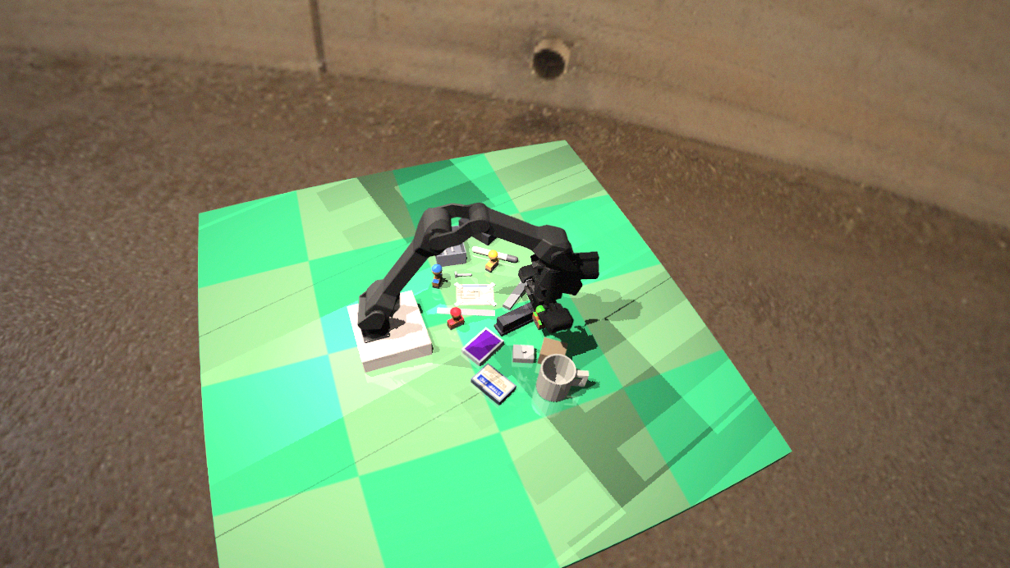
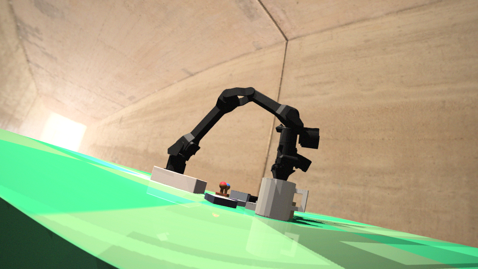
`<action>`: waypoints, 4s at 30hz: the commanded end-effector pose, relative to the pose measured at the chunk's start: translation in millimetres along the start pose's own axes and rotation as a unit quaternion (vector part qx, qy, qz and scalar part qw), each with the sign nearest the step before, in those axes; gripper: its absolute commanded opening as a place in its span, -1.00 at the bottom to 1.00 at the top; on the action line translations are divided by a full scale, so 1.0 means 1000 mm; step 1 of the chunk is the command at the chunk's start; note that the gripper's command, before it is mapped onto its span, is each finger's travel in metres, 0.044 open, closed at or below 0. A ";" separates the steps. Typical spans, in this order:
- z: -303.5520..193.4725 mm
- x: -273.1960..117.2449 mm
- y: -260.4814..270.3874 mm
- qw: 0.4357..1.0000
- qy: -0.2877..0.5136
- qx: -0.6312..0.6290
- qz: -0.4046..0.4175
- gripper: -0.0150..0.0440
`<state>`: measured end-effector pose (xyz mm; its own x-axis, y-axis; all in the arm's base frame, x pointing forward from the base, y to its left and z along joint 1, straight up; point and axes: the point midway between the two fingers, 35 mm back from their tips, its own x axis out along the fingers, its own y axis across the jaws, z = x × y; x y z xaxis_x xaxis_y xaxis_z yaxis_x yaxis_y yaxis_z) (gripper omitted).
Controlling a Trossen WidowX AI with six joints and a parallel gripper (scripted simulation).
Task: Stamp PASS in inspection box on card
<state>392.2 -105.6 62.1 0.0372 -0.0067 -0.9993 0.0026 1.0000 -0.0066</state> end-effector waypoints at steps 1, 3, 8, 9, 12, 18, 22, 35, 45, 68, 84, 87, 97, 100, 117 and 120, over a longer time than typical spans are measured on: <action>0.000 -0.003 0.000 1.000 0.000 0.000 0.000 -0.49; 0.000 -0.004 0.000 1.000 0.000 0.000 0.000 -0.49; 0.000 -0.006 0.000 1.000 0.000 0.000 0.000 -0.49; 0.000 -0.007 0.000 1.000 0.000 0.000 0.000 -0.49; 0.000 -0.008 0.000 1.000 0.000 0.000 0.000 -0.49; 0.000 -0.011 0.000 1.000 0.000 0.000 0.000 -0.49; 0.000 -0.013 0.000 1.000 0.000 0.000 0.000 -0.49; -0.001 -0.020 0.000 1.000 0.000 0.000 0.000 -0.49; -0.014 -0.025 -0.002 1.000 0.000 0.000 0.000 -0.49; -0.102 -0.030 -0.003 1.000 0.003 0.000 0.000 -0.49; -0.144 -0.024 0.002 1.000 0.005 0.000 0.000 -0.49; -0.144 -0.023 0.002 1.000 0.005 0.000 0.000 -0.49; -0.144 -0.016 0.002 1.000 0.005 0.000 0.000 -0.49; -0.144 -0.014 0.002 1.000 0.005 0.000 0.000 -0.49; -0.144 -0.003 0.002 1.000 0.005 0.000 0.000 -0.49; -0.144 -0.001 0.002 1.000 0.005 0.000 0.000 -0.49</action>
<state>251.5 -104.9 63.4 0.0379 -0.0123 -0.9992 0.0055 0.9999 -0.0121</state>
